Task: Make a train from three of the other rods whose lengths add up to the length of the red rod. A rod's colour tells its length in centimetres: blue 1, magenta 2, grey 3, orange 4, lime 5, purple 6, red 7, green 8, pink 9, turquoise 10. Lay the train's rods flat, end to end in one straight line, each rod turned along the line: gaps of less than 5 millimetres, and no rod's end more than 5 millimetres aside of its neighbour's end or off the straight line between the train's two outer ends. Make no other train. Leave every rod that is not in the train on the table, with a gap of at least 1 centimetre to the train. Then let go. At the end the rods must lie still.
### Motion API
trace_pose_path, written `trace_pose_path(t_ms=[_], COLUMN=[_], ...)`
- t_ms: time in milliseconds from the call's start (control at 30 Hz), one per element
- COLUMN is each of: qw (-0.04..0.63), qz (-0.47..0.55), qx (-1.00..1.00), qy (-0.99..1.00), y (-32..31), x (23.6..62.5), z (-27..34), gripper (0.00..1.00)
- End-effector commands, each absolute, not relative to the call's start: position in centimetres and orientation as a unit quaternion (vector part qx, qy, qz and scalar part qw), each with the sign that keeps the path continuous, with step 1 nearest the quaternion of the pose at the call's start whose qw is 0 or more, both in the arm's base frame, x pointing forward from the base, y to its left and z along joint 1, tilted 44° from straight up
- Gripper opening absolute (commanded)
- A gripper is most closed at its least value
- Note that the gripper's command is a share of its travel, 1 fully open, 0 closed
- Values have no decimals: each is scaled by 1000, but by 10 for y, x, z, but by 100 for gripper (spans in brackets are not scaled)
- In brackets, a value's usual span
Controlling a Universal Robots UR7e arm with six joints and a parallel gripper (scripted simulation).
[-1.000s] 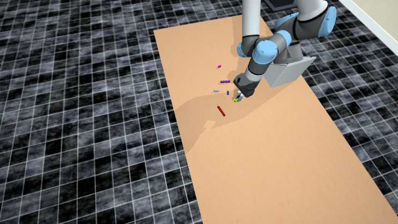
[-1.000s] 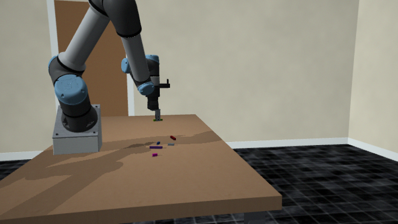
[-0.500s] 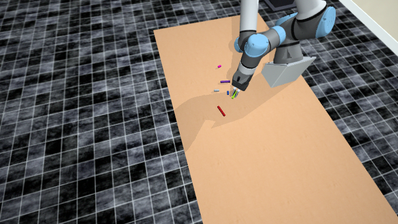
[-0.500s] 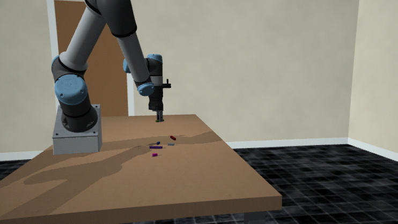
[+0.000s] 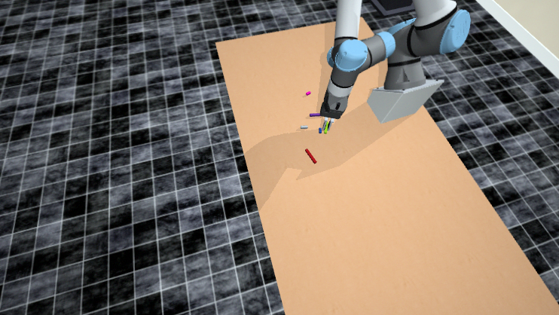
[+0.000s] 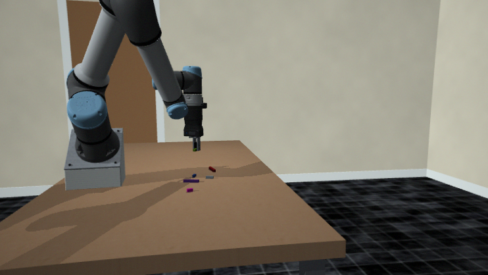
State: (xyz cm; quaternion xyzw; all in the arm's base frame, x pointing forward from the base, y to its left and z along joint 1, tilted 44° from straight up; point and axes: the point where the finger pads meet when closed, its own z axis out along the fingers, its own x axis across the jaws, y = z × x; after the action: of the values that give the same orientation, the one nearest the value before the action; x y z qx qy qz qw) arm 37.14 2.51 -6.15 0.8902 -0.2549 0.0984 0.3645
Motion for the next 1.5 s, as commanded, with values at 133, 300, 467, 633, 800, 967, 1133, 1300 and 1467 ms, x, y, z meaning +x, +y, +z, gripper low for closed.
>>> trace_pose_path(t_ms=[133, 300, 467, 633, 800, 967, 1133, 1300, 1467], qw=[367, 368, 368, 368, 368, 368, 368, 368, 368], qz=[77, 74, 73, 73, 73, 73, 73, 73, 73], qx=[906, 907, 908, 908, 908, 908, 908, 908, 908], qy=[-197, -190, -188, -188, -188, -188, -187, -187, -187], y=[18, 17, 17, 17, 17, 16, 13, 5, -2], x=[371, 371, 370, 370, 370, 370, 370, 370, 370], z=[-55, -54, -53, -53, -53, -54, -57, -65, -73], gripper=[24, 24, 24, 24, 24, 24, 24, 24, 24])
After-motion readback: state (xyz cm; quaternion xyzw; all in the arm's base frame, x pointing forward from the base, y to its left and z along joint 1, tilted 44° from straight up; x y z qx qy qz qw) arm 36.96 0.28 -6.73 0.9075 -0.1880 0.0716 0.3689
